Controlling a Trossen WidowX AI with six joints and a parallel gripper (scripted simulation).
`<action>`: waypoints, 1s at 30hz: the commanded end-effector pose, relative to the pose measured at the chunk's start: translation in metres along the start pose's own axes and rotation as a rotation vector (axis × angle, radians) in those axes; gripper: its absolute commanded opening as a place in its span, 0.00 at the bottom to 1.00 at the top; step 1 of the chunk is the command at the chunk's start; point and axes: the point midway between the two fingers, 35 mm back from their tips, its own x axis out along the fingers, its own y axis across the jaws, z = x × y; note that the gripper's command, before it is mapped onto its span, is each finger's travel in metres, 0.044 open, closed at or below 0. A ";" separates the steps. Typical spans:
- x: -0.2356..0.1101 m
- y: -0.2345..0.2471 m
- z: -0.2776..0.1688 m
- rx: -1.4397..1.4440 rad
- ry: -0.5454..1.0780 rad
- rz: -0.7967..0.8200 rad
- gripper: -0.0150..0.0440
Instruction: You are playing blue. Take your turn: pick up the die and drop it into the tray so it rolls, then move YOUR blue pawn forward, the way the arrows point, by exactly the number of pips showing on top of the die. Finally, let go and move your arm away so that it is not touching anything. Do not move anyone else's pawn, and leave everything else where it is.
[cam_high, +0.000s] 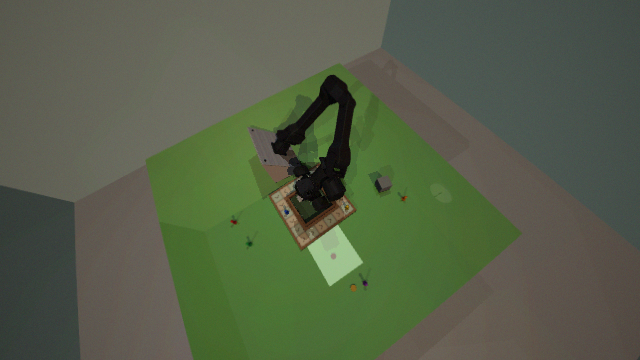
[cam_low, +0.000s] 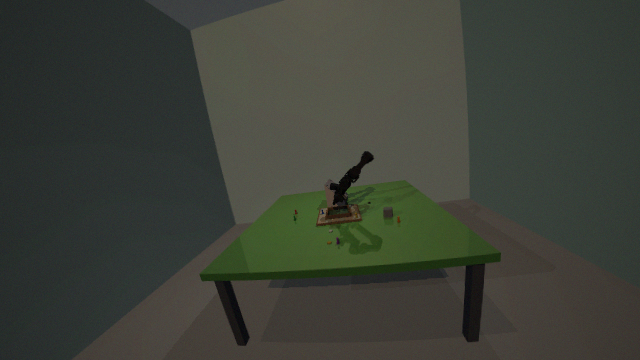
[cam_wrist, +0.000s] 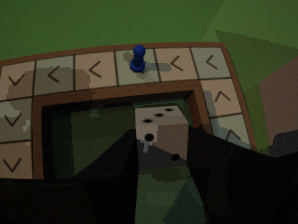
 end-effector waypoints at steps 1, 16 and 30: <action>-0.001 0.000 0.000 0.025 -0.131 0.050 0.25; -0.054 0.010 0.003 0.041 -0.203 0.089 0.25; -0.053 0.009 0.002 0.043 -0.197 0.089 0.25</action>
